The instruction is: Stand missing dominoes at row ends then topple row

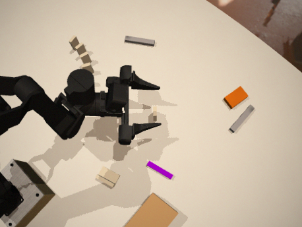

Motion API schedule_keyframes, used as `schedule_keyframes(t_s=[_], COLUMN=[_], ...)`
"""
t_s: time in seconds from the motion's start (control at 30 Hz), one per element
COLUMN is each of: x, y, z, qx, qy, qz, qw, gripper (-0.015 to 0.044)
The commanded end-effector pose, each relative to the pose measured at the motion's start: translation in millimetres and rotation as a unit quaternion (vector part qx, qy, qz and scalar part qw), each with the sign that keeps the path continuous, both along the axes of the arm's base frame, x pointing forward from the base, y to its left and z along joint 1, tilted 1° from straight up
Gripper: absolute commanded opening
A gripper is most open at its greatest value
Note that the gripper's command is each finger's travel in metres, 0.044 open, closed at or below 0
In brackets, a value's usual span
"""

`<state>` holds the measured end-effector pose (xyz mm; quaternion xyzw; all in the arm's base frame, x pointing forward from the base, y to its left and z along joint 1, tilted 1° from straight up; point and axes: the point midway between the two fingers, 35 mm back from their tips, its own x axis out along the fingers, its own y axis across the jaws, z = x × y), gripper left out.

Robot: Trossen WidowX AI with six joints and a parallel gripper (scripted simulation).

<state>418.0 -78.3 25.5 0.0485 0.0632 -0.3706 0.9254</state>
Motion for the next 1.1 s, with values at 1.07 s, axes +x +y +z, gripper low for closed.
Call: schedule_keyframes(t_s=[1.07], x=[23.9], y=[-17.8], z=[40.8], qx=[0.425], qy=[0.452], qz=[0.029], qw=[0.784], gripper=[0.0440])
